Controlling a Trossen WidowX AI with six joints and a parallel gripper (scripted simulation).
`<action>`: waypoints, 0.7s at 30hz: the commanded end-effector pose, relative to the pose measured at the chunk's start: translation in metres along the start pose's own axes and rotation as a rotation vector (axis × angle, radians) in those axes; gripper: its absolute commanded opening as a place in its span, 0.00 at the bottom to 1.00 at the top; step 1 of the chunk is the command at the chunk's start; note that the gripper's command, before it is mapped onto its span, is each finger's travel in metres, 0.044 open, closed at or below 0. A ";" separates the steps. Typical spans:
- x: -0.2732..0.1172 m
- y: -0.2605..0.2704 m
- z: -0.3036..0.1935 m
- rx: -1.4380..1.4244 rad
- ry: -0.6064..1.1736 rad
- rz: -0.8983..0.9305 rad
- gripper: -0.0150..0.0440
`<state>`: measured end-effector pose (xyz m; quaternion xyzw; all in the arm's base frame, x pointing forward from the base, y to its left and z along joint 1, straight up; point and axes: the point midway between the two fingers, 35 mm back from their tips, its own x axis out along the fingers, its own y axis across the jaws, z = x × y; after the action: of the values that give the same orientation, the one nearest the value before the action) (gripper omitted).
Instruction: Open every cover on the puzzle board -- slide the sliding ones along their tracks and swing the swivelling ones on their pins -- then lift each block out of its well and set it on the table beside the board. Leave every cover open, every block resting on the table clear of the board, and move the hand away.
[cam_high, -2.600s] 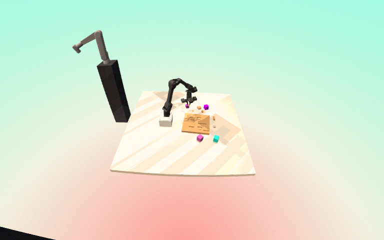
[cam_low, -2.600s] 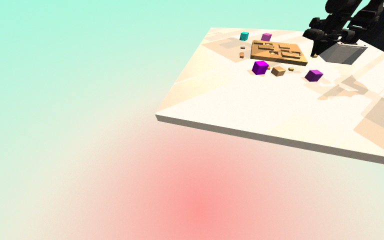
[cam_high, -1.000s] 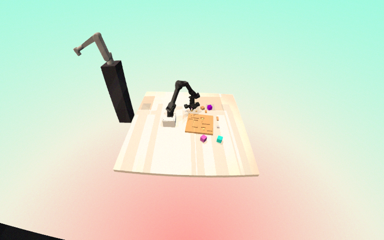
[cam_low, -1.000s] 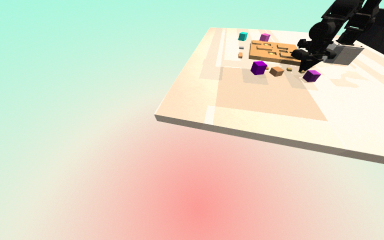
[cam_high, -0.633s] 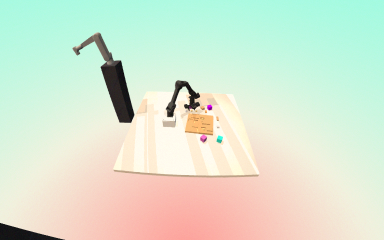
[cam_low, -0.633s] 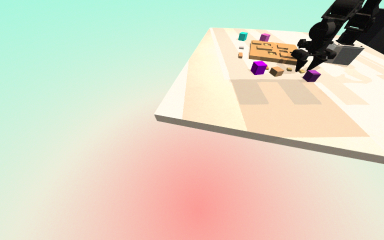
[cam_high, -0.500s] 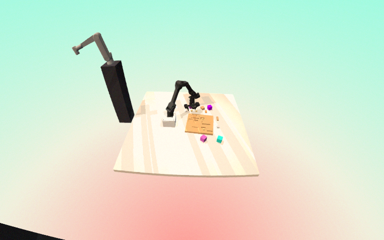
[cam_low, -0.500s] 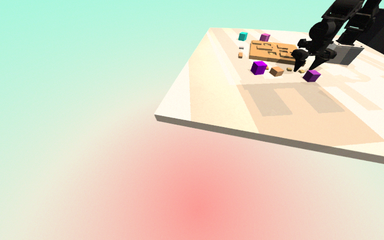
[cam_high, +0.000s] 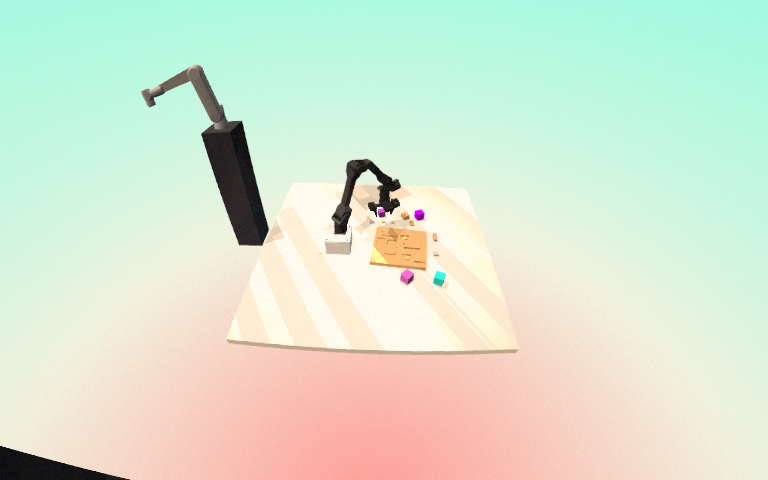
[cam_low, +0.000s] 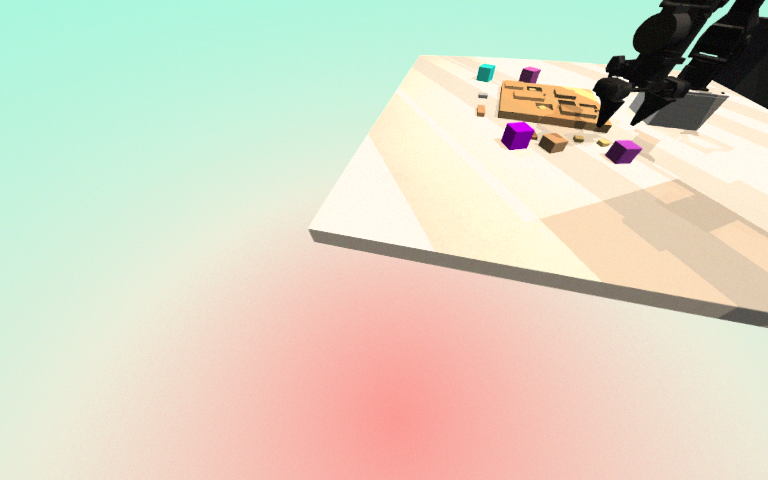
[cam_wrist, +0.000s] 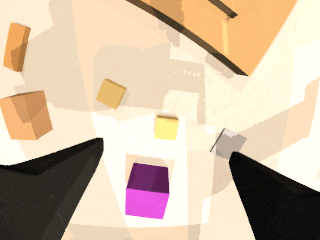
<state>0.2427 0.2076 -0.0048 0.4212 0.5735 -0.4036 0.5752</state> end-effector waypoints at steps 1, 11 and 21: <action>-0.012 0.001 0.000 0.004 0.001 0.005 1.00; -0.034 0.001 0.003 -0.008 0.000 0.005 0.91; -0.034 0.028 0.051 -0.152 -0.006 0.012 0.47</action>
<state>0.2722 0.1790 0.0286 0.3798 0.5990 -0.3605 0.6058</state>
